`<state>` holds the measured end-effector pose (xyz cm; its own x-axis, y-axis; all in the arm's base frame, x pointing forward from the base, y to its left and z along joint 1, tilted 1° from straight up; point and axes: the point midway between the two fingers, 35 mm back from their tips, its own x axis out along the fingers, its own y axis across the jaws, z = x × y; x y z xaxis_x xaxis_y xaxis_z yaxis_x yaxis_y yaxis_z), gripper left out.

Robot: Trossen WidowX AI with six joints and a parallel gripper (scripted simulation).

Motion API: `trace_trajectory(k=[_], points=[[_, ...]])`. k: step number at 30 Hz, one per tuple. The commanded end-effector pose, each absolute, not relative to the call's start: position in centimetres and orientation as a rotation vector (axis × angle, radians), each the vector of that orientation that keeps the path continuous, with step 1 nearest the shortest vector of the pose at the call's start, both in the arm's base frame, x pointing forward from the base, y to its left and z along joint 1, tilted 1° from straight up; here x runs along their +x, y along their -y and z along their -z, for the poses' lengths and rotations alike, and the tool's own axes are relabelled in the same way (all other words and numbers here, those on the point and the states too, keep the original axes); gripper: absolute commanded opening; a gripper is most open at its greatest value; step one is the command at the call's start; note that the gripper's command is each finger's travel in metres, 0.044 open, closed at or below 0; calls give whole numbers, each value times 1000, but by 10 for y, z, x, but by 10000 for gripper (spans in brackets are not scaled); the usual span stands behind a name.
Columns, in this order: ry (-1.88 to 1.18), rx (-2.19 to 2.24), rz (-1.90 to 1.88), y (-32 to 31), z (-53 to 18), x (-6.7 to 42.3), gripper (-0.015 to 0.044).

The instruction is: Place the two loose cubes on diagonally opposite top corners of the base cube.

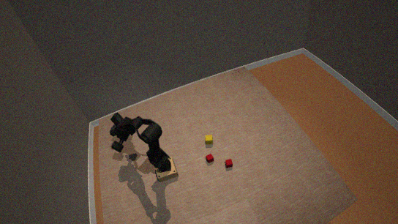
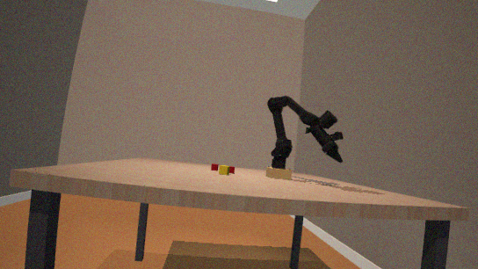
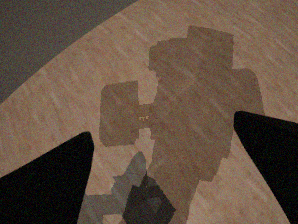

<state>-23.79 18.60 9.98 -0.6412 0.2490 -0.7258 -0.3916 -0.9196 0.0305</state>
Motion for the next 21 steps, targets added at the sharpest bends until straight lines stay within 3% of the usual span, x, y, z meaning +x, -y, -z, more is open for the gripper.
trace_trajectory(k=[1, 5, 21], points=[[-266, -1087, -2544, -187, -100, -237, 374], [-329, -1077, -2443, -211, -101, -219, 269], [-620, -989, -1957, -299, -105, -103, 265]])
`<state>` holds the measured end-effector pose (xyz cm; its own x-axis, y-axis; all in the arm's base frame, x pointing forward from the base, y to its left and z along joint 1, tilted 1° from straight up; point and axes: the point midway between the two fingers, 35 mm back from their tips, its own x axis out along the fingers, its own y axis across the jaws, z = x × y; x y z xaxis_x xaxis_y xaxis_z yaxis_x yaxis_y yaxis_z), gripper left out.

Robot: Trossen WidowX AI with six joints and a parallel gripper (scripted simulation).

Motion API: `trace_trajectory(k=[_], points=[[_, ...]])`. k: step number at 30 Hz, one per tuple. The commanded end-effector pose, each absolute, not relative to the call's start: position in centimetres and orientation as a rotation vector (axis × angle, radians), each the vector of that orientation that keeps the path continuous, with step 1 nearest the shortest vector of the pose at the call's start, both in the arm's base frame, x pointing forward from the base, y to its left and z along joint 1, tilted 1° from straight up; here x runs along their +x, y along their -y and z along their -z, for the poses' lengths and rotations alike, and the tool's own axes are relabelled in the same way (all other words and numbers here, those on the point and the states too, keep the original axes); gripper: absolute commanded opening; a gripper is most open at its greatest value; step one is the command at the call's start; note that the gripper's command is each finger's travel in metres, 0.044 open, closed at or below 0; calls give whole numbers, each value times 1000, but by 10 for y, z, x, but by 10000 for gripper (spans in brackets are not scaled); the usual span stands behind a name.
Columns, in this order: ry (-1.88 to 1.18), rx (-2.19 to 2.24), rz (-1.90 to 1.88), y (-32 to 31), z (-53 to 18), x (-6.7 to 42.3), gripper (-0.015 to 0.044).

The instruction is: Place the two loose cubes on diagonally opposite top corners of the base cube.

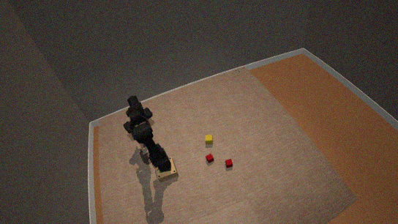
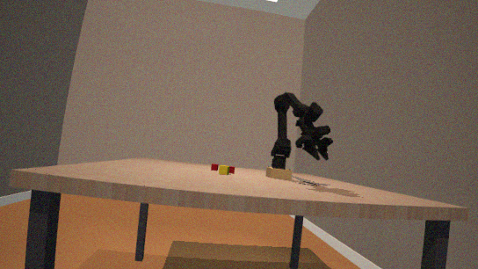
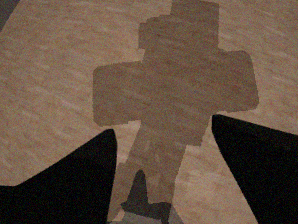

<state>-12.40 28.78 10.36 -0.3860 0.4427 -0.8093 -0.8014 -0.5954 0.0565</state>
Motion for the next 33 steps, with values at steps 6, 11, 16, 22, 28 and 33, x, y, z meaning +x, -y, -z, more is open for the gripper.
trace_trajectory(k=[6, 11, 16, 22, 28, 33], points=[[-721, -941, -1777, -316, -106, -50, 265], [-803, -895, -1627, -323, -107, -3, 265], [-881, -844, -1479, -322, -108, 44, 265], [-972, -777, -1303, -313, -110, 101, 265], [-1058, -702, -1128, -293, -111, 155, 265], [-1126, -635, -985, -269, -112, 197, 265]])
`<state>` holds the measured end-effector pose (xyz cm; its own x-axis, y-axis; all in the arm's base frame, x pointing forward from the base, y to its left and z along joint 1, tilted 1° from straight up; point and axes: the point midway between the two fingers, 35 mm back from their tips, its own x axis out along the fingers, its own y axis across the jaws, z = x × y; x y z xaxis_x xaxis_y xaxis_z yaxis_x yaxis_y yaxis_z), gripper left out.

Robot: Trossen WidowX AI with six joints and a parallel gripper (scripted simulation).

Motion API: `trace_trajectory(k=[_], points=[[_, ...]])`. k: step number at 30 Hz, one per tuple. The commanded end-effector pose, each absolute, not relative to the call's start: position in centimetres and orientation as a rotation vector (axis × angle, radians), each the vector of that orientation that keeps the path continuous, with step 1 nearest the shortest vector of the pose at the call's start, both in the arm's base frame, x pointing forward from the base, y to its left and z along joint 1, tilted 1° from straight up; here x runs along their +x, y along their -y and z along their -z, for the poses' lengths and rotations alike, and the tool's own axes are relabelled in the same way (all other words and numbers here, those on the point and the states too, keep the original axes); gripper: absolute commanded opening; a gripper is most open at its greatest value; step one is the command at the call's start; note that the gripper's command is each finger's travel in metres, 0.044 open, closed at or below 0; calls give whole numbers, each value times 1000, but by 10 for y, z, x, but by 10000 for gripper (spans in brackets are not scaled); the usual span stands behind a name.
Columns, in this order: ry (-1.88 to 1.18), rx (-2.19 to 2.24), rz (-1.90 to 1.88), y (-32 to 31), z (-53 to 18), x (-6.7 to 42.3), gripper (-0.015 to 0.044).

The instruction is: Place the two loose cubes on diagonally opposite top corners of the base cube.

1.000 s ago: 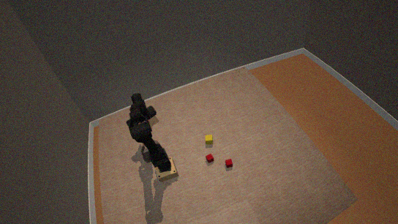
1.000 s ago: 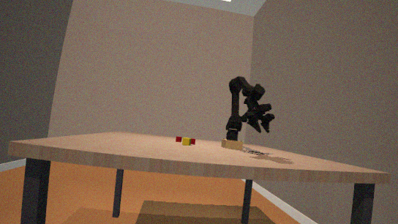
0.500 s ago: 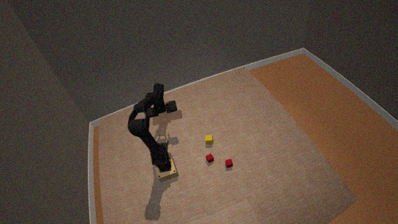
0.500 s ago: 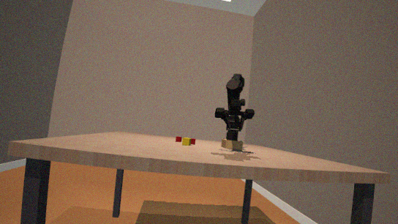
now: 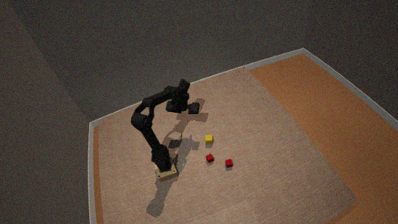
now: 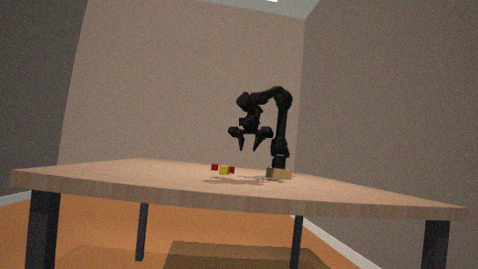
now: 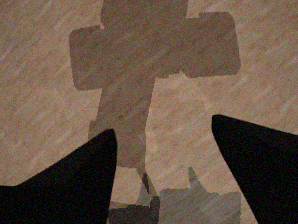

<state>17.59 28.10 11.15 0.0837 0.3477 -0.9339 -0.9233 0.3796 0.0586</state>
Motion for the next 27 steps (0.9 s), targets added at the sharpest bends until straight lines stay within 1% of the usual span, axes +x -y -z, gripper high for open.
trace_trajectory(k=[1, 15, 27], points=[[-1139, -621, -956, -263, -113, 205, 265], [-1313, -413, -577, -166, -115, 298, 265], [-1440, -206, -266, -57, -117, 341, 265]])
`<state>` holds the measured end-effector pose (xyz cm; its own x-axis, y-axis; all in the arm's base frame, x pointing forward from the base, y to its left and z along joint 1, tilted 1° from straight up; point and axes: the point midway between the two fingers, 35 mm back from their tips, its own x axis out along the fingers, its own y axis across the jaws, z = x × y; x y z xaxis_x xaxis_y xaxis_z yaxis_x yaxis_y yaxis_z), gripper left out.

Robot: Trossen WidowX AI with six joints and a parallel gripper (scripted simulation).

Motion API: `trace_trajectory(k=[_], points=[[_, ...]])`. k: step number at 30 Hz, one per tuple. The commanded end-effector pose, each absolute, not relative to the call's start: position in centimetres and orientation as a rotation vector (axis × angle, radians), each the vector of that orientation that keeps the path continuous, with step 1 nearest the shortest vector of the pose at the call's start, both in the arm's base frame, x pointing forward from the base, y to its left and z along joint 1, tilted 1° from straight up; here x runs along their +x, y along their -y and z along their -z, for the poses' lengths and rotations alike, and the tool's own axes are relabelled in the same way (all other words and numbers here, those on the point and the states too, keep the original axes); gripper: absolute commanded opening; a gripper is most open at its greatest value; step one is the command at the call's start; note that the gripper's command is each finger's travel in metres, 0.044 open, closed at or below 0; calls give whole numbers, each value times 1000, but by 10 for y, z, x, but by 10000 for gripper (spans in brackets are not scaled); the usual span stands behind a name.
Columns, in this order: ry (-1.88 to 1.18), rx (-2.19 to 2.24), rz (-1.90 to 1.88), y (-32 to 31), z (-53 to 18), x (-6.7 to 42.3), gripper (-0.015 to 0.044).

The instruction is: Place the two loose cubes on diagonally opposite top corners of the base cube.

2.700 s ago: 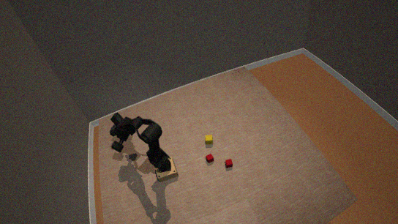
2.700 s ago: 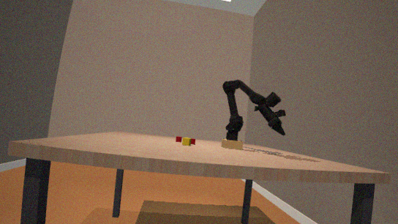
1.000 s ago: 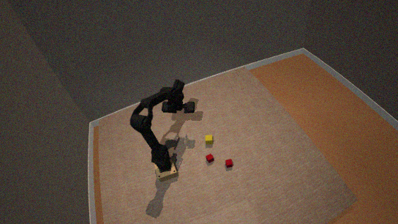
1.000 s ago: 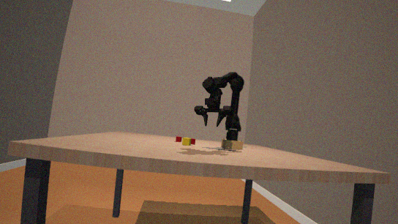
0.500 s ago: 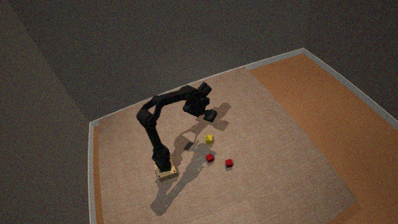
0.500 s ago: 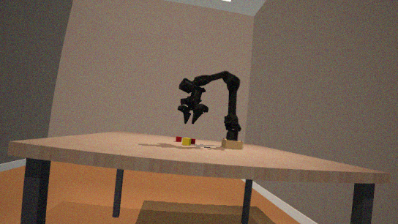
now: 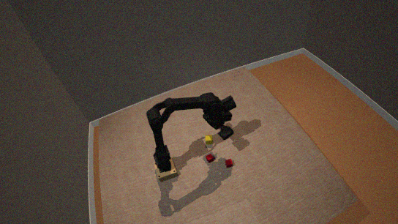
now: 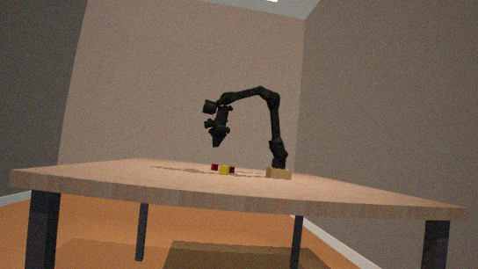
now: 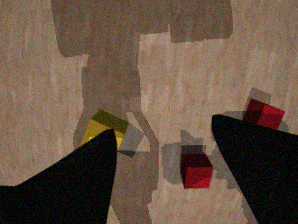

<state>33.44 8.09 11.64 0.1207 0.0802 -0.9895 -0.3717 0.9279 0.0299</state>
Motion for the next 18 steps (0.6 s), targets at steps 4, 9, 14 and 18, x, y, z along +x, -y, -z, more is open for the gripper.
trace_trajectory(k=[4, 9, 14, 18], points=[[-1478, -131, -166, -18, -118, 347, 265], [-1522, -32, -43, 31, -118, 348, 265], [-1542, 18, 17, 56, -119, 345, 265], [-1541, 18, 17, 56, -97, 347, 265]])
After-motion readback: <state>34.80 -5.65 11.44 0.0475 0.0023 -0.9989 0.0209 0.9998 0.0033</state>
